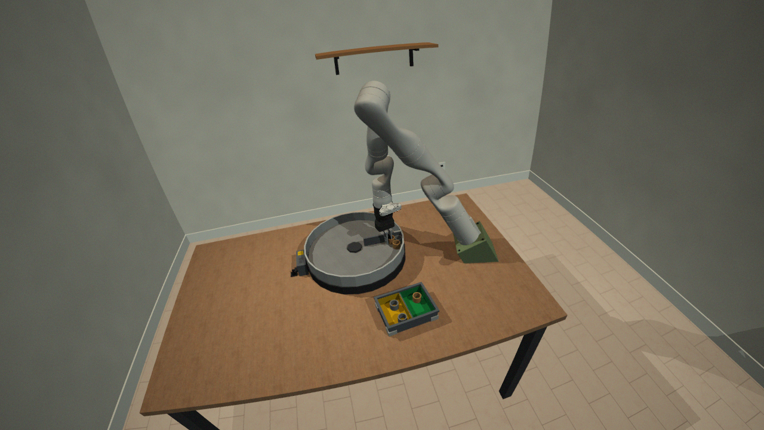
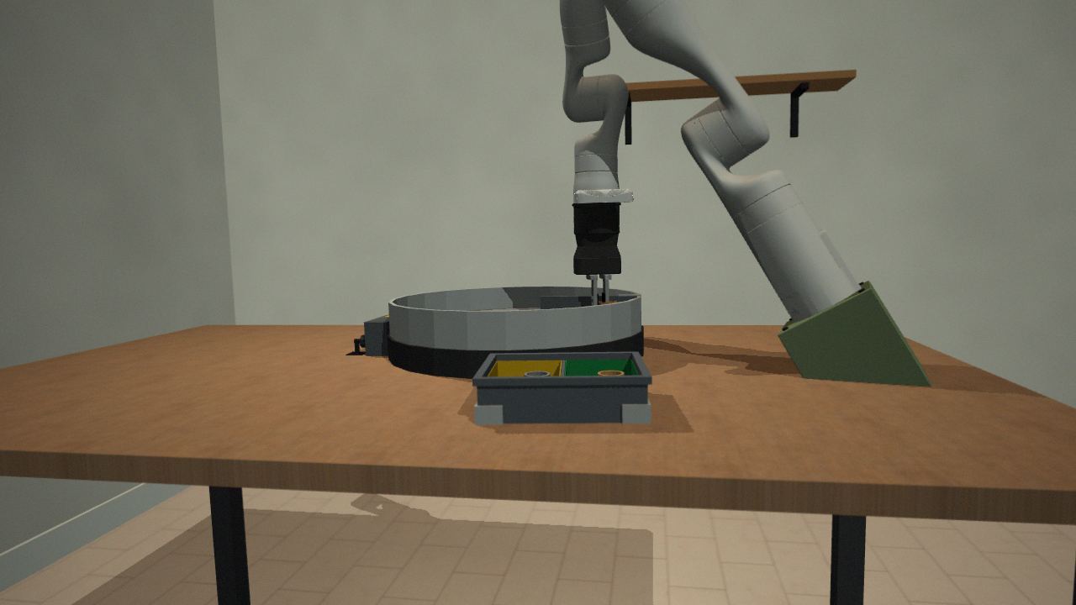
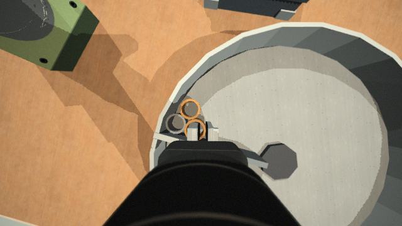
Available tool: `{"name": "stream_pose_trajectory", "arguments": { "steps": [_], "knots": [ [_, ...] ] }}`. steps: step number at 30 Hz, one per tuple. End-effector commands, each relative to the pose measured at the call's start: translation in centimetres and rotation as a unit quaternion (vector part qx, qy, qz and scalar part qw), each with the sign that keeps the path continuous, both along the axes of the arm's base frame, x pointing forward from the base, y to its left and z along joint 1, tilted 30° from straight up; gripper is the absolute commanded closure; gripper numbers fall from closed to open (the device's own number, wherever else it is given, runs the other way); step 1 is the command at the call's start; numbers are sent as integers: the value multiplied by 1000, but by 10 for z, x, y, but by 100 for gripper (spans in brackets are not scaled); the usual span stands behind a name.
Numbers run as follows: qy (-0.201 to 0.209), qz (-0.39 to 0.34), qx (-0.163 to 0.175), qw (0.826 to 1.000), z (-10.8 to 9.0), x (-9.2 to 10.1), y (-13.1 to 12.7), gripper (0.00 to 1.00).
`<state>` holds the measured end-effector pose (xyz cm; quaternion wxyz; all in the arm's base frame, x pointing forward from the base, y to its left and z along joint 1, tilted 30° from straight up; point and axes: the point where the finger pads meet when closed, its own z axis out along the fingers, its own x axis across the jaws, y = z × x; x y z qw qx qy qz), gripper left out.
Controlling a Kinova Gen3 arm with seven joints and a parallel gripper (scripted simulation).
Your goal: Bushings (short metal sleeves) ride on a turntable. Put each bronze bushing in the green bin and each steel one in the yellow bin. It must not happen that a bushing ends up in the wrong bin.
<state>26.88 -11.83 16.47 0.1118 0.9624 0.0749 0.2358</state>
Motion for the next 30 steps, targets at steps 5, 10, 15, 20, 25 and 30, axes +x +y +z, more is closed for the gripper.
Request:
{"name": "stream_pose_trajectory", "arguments": {
  "steps": [5,10,15,20,25,30],
  "knots": [
    [1,1,-4,1000,2,-1,0,100],
    [1,1,-4,1000,2,-1,0,100],
    [1,1,-3,1000,5,-3,1,100],
    [1,1,-4,1000,6,-3,1,100],
    [1,1,-4,1000,8,-4,1,100],
    [1,1,-3,1000,9,-5,1,100]
  ]
}}
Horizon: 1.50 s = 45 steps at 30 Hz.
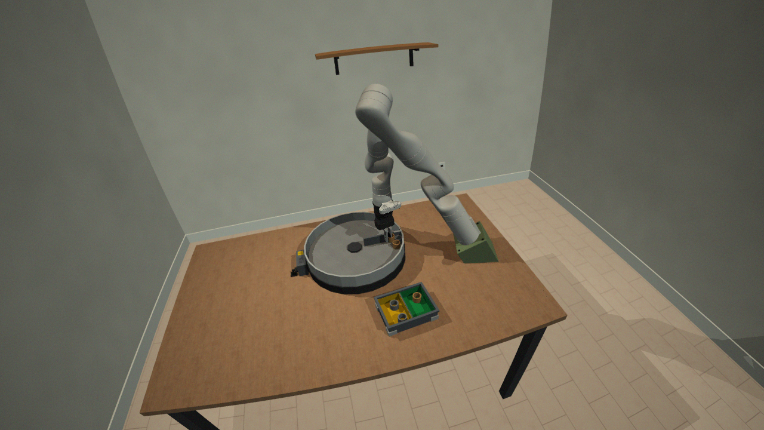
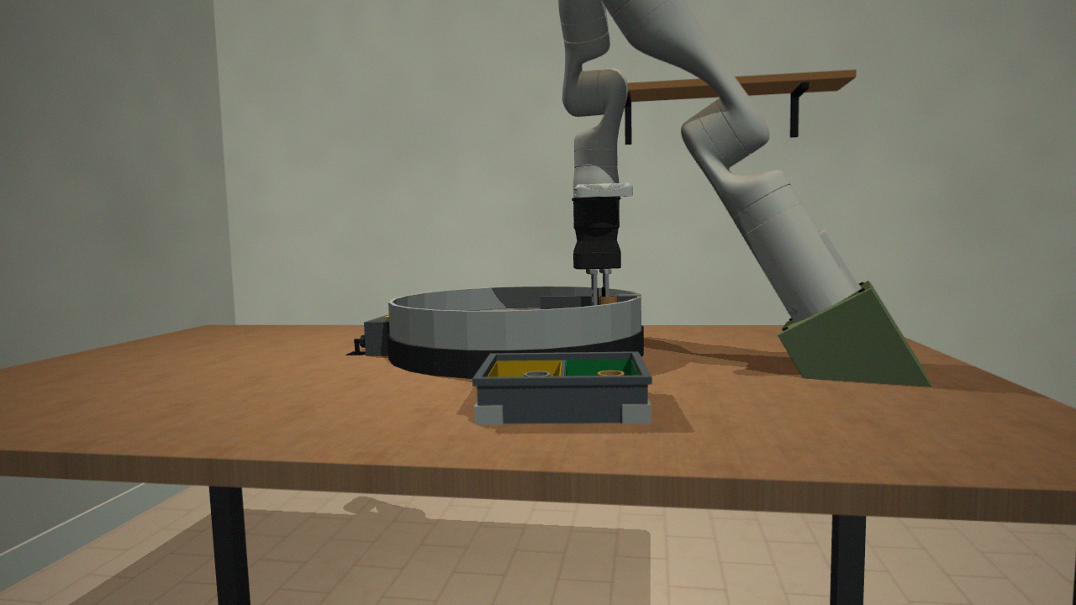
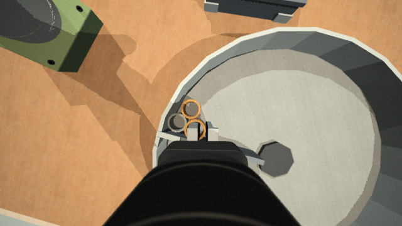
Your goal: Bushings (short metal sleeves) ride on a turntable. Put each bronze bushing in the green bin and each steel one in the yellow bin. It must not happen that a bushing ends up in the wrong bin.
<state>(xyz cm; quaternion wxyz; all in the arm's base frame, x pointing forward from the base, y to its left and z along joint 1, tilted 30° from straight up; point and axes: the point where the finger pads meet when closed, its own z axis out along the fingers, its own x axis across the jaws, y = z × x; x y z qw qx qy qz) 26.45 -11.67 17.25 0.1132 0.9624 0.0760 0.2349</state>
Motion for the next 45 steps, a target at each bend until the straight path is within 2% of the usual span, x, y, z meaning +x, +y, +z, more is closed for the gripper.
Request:
{"name": "stream_pose_trajectory", "arguments": {
  "steps": [1,37,42,45],
  "knots": [
    [0,0,-1,1000,1,-1,0,100],
    [0,0,-2,1000,10,-5,2,100],
    [0,0,-2,1000,29,-16,6,100],
    [0,0,-2,1000,29,-16,6,100]
  ]
}}
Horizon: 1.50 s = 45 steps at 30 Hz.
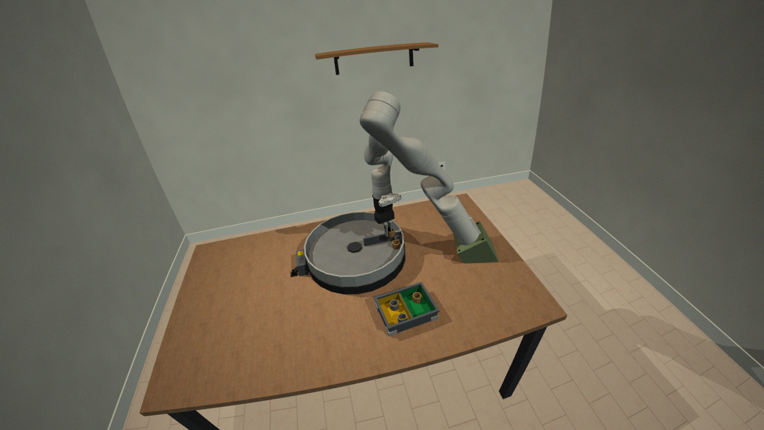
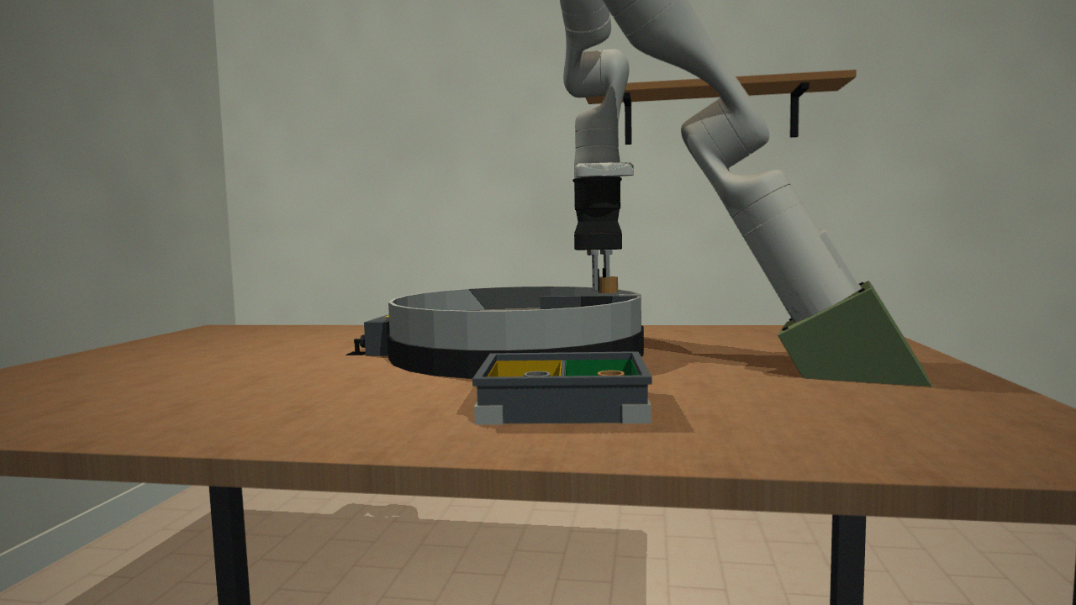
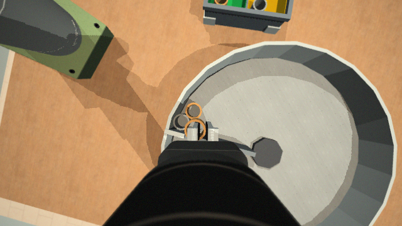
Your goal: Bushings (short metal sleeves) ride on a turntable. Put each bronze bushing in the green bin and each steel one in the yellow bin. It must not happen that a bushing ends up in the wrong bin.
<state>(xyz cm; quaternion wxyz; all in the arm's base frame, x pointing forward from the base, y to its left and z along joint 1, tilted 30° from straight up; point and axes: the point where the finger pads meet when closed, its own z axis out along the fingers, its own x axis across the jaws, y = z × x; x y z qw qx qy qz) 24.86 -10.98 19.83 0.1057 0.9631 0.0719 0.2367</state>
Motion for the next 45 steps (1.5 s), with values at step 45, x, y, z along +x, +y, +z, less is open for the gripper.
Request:
{"name": "stream_pose_trajectory", "arguments": {
  "steps": [45],
  "knots": [
    [2,2,-10,1000,14,-12,148,100]
  ]
}}
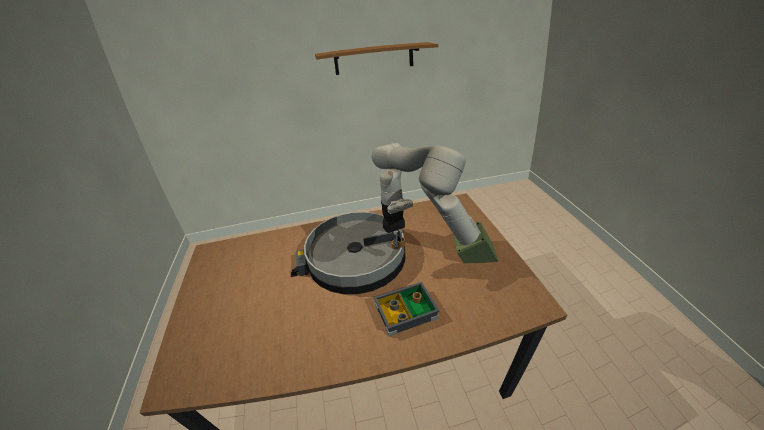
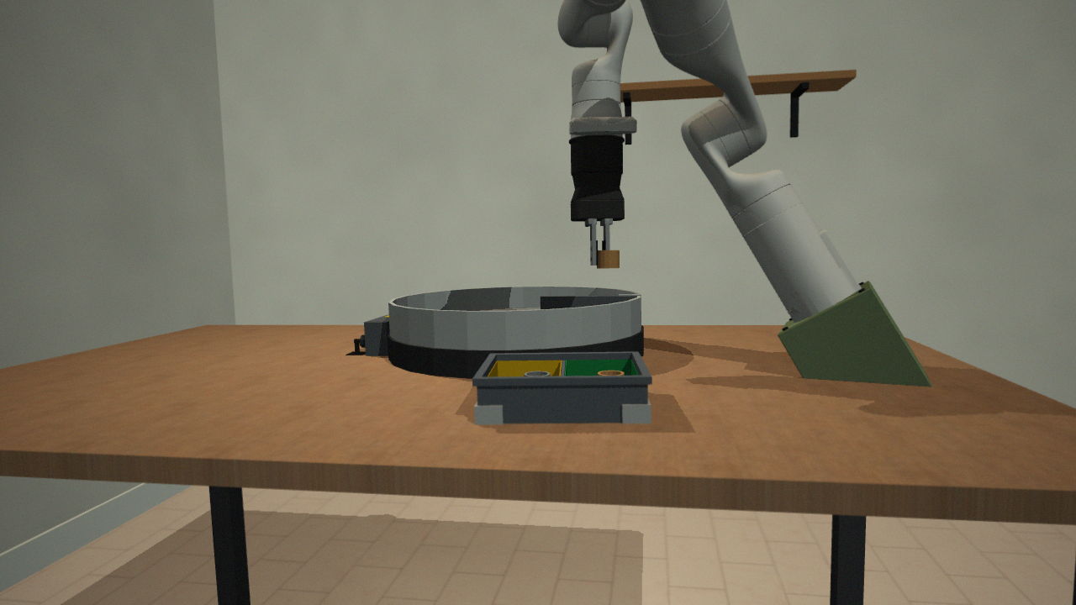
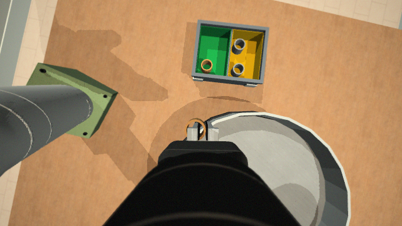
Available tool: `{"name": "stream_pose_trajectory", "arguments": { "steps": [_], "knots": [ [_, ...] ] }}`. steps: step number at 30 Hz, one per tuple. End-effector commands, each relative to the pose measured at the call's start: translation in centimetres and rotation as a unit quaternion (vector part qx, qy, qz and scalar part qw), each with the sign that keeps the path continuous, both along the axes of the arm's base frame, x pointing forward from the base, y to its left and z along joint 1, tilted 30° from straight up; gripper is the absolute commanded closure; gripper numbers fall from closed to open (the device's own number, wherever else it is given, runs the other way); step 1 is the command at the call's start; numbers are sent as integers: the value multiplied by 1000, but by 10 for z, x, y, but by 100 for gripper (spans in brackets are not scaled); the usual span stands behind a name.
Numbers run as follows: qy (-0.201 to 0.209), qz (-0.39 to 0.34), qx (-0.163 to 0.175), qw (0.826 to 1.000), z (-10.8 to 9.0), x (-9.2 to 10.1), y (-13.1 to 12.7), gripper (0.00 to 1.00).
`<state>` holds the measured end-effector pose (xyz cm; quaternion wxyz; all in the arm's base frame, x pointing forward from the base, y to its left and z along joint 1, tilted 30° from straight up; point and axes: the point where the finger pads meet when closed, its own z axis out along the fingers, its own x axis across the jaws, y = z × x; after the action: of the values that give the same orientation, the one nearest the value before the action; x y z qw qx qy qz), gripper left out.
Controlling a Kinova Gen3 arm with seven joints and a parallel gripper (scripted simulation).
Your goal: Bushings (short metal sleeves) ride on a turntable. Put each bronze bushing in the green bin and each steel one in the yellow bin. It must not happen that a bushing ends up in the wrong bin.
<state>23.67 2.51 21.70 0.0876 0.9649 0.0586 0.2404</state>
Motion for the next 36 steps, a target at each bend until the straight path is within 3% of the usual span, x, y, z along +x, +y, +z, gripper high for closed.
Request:
{"name": "stream_pose_trajectory", "arguments": {
  "steps": [1,3,8,13,16,21,26,31,36],
  "knots": [
    [5,10,-31,999,-6,1,24,100],
    [5,10,-31,999,-11,2,48,100],
    [5,10,-31,999,-11,2,48,100],
    [5,10,-31,999,-21,6,107,100],
    [5,10,-31,999,-21,6,107,100],
    [5,11,-32,999,-32,9,165,100],
    [5,11,-32,999,-32,9,165,100],
    [5,11,-32,999,-43,13,224,100],
    [5,11,-32,999,-43,13,224,100]
  ]
}}
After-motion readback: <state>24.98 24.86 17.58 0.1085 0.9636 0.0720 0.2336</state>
